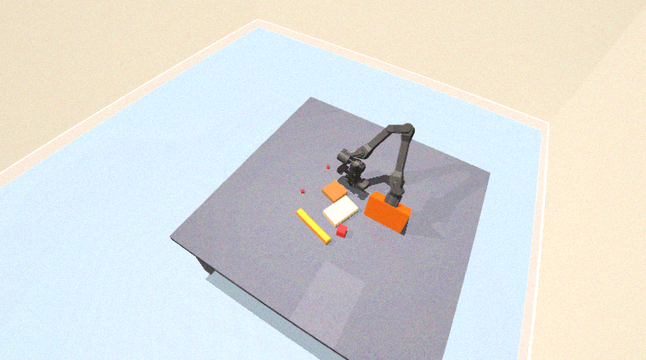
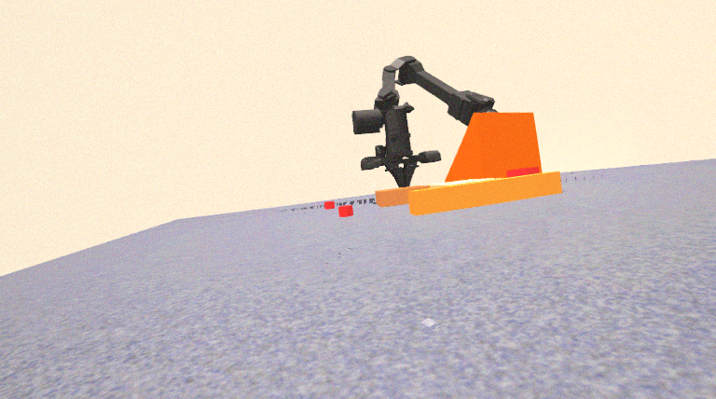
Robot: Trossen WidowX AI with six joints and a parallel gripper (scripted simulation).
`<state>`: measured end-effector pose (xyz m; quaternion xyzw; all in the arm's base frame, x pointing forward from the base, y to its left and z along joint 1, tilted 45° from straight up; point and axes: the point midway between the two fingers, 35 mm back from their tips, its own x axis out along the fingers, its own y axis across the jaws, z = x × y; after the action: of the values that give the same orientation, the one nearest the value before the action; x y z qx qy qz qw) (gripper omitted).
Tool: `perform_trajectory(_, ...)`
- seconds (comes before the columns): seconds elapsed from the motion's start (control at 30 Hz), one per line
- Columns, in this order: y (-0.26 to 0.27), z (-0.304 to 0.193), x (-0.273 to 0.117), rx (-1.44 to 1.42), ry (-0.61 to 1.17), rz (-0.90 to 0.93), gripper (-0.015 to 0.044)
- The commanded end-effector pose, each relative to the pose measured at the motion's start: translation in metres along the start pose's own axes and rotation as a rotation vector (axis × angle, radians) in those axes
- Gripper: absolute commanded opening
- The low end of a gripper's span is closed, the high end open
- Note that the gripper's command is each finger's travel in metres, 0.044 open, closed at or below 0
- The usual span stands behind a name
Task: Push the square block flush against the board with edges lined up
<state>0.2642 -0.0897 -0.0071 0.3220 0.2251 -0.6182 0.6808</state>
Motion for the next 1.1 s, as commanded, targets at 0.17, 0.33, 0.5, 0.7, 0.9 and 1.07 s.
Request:
perform_trajectory(0.17, 0.001, 0.003, -0.034, -0.003, 0.004, -0.002, 0.0)
perform_trajectory(0.33, -0.001, 0.004, -0.055, -0.006, 0.002, -0.003, 0.0)
perform_trajectory(0.5, -0.001, 0.004, -0.055, -0.057, 0.002, -0.003, 0.0)
perform_trajectory(0.7, -0.001, 0.001, -0.055, -0.264, 0.003, -0.002, 0.0)
perform_trajectory(0.9, -0.002, -0.001, -0.055, -0.472, 0.003, -0.002, 0.0)
perform_trajectory(1.07, -0.002, -0.003, -0.055, -0.646, 0.004, -0.001, 0.0)
